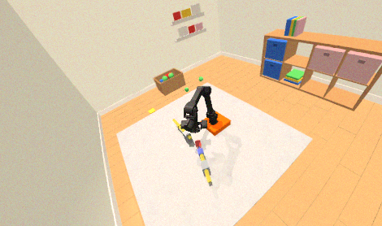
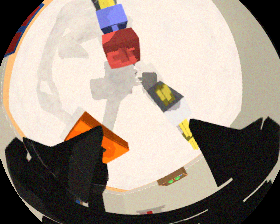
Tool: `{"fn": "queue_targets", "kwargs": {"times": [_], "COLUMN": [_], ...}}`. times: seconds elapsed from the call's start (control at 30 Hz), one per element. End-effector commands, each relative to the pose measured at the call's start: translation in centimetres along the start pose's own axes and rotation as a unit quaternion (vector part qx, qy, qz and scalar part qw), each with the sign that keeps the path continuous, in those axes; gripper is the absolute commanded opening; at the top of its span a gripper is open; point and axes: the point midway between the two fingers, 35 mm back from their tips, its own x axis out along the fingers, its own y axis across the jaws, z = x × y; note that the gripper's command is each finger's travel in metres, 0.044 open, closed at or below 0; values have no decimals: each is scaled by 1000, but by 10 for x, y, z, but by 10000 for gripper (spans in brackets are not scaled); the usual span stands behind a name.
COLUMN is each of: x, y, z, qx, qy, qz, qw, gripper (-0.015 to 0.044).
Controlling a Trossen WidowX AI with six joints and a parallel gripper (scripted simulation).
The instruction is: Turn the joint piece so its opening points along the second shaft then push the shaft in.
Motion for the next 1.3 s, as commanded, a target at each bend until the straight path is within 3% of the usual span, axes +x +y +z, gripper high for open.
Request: {"fn": "queue_targets", "kwargs": {"times": [0.0, 0.37, 0.87, 1.27], "x": [3, 9, 63, 54], "y": [-1, -2, 6, 12], "z": [1, 3, 15, 52], "qx": [-40, -104, -105, -105], "qy": [-1, -10, -6, -8], "qz": [20, 49, 51, 51], "qw": [999, 993, 993, 993], "gripper": [440, 440, 440, 440]}}
